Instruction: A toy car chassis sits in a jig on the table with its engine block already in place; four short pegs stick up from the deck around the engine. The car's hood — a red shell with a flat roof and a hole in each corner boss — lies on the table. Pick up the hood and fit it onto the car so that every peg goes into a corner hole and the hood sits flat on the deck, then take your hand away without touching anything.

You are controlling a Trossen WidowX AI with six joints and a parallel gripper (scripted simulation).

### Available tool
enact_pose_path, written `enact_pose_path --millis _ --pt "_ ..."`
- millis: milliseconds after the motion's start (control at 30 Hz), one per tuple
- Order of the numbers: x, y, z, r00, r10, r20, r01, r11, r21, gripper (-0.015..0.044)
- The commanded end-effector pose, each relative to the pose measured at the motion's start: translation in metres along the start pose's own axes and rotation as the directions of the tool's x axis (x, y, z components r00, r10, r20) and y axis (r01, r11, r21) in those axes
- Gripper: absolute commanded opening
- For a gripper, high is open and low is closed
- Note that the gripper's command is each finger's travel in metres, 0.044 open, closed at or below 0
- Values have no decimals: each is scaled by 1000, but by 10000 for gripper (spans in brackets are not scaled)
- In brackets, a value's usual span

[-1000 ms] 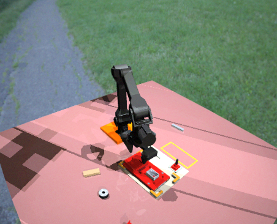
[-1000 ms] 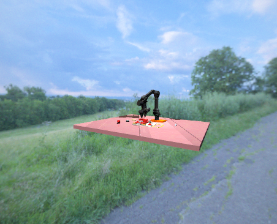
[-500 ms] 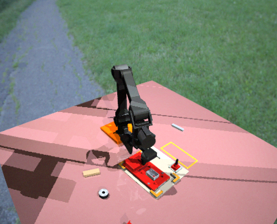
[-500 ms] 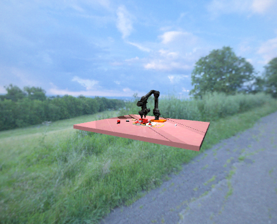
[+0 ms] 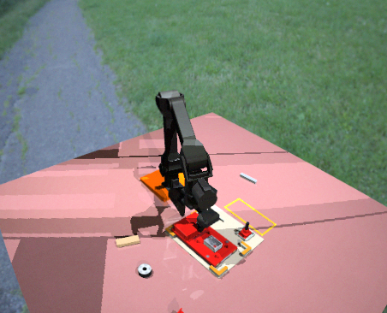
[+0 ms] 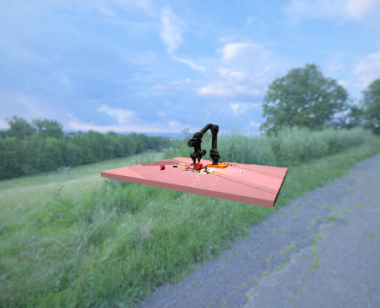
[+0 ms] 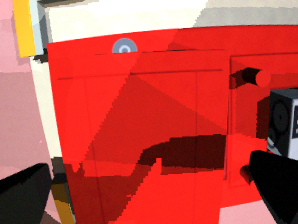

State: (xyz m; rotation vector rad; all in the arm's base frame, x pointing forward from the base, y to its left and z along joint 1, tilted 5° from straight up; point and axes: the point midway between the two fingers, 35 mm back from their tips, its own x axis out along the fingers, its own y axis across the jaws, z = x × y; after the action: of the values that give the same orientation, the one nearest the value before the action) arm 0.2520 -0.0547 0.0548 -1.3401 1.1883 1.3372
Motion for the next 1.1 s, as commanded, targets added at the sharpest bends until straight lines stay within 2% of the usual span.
enact_pose_path --millis 0,967,1067 --pt "4 2 0 1000 8 -2 -8 1000 -7 440" --pt "18 2 0 1000 8 -3 -8 1000 -7 440" --pt "15 0 0 1000 0 0 0 1000 0 361"
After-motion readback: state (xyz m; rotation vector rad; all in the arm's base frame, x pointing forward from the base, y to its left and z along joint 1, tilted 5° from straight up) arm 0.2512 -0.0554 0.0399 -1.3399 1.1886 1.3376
